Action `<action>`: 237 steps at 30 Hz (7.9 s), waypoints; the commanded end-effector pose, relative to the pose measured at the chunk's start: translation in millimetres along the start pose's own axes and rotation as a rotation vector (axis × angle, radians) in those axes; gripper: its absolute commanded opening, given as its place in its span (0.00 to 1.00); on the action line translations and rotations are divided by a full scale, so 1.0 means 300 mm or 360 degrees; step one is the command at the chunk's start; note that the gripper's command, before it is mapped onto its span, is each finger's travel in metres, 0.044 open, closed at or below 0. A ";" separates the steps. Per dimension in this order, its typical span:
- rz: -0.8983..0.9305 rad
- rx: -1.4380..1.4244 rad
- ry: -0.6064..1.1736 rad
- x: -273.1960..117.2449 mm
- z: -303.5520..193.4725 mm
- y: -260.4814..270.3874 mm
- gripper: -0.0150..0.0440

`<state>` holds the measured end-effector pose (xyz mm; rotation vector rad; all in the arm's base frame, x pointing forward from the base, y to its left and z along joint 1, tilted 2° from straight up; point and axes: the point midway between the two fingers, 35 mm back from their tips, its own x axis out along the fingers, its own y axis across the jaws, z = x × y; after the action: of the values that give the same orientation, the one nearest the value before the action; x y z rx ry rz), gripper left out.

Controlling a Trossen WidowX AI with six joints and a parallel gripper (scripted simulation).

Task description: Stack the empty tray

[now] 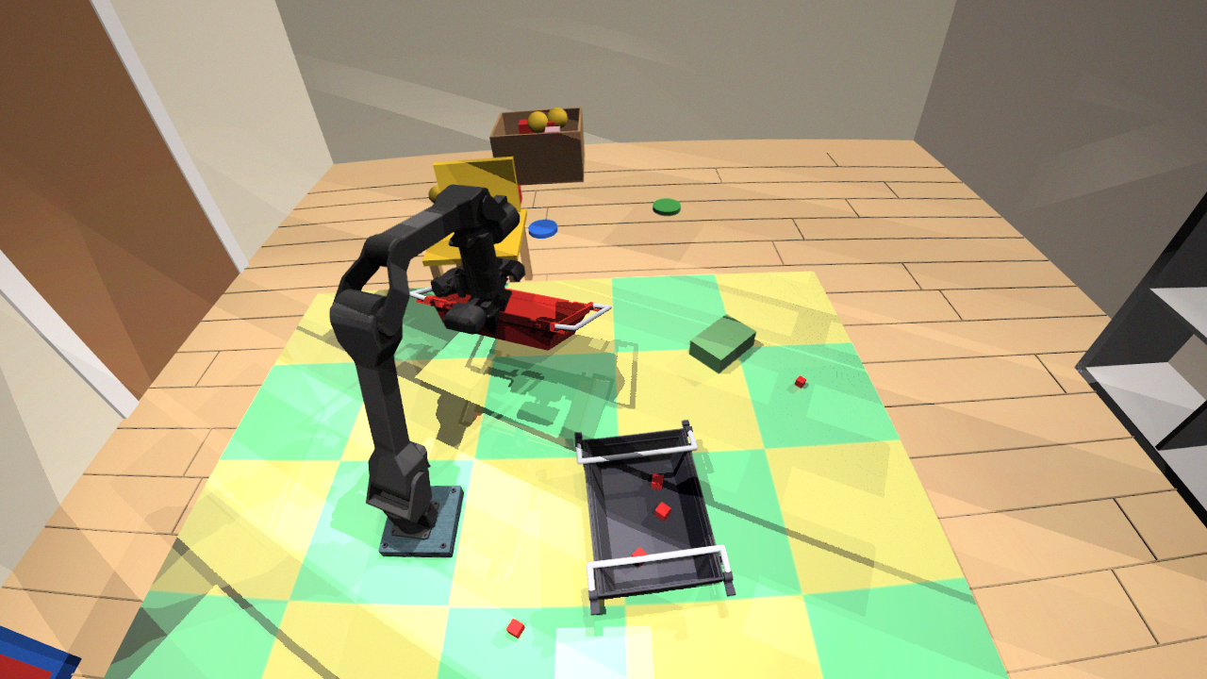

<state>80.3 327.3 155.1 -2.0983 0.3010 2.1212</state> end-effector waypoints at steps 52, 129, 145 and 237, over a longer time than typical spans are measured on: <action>-0.0058 0.0308 0.0000 -0.139 -0.235 0.037 0.25; -0.0046 0.1689 0.0016 -0.129 -1.001 0.675 0.25; -0.0043 0.1788 0.0017 -0.128 -1.028 0.743 0.25; -0.0042 0.1788 0.0017 0.052 -0.999 0.755 0.25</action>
<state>319.8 35.5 149.5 -1.3821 1.1265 1.3363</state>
